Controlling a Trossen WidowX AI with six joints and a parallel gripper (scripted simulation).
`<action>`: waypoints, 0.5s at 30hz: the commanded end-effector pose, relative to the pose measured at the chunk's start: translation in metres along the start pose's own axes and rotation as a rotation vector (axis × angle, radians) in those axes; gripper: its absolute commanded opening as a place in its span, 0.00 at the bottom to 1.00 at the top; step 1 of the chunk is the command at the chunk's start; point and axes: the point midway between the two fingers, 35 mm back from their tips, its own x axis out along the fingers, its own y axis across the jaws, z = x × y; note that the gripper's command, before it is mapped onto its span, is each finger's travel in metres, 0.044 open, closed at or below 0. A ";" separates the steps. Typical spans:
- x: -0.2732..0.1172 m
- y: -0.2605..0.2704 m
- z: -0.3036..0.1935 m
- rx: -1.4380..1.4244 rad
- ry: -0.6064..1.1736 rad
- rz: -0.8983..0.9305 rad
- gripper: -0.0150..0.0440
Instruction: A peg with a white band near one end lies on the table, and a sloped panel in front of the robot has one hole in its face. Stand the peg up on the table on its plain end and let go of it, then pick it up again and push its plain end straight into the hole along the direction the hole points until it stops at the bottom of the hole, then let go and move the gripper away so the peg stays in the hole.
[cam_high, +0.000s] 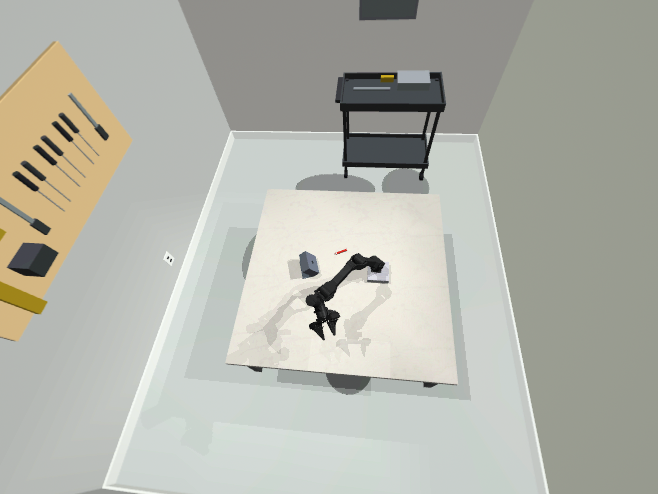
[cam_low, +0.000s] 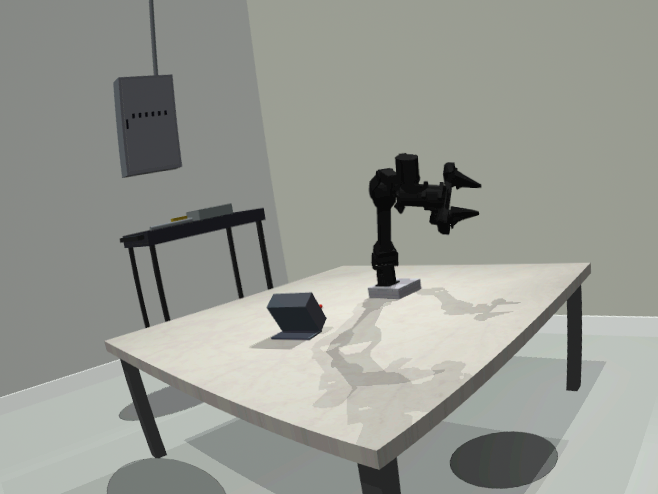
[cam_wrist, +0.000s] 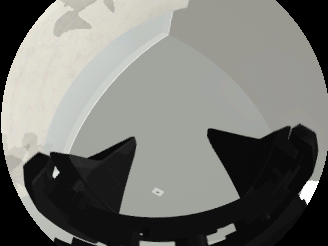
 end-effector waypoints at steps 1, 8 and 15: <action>0.000 0.000 0.000 0.003 0.001 0.001 0.98; -0.022 0.022 -0.007 0.158 0.045 0.071 1.00; -0.046 0.042 -0.012 0.349 0.102 0.140 1.00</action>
